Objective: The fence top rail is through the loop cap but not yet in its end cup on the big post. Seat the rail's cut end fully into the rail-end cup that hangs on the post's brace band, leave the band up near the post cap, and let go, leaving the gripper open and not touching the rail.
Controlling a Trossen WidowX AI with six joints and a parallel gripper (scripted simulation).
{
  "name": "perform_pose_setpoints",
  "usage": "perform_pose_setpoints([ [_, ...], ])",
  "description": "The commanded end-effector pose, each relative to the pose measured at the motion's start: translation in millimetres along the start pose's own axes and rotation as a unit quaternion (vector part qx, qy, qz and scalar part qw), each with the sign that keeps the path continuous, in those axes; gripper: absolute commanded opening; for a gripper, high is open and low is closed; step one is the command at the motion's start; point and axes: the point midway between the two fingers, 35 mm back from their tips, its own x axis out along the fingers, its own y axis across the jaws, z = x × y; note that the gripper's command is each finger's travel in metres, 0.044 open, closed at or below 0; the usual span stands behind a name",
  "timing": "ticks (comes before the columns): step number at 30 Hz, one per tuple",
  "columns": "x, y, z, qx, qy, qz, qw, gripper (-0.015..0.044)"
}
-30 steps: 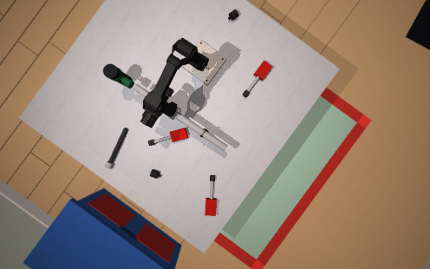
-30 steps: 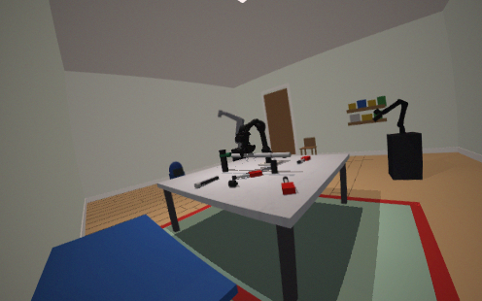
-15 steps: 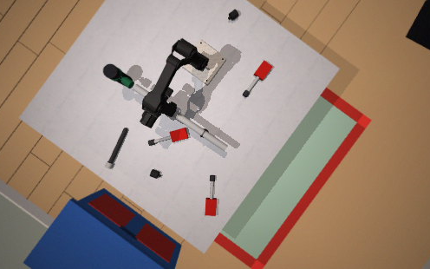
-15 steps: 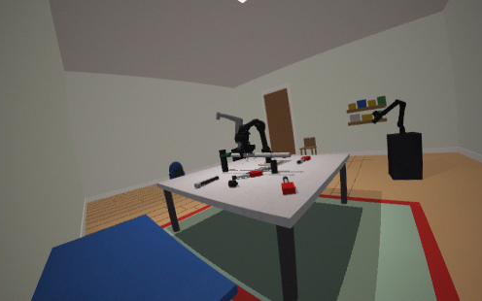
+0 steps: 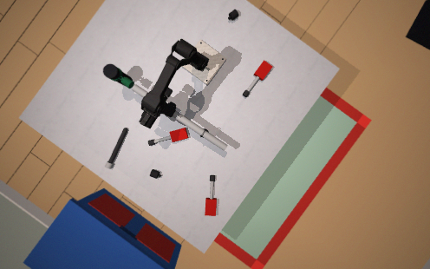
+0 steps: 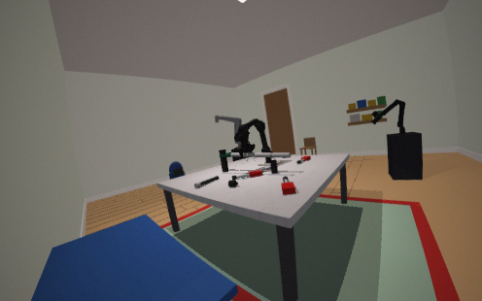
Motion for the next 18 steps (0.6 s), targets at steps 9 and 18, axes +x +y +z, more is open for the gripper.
perform_pose_setpoints([
  [9,2,-2,-15,0.002,0.002,-0.003,1.0,0.0],
  [18,6,0,-21,0.0,0.001,0.0,1.0,0.0],
])
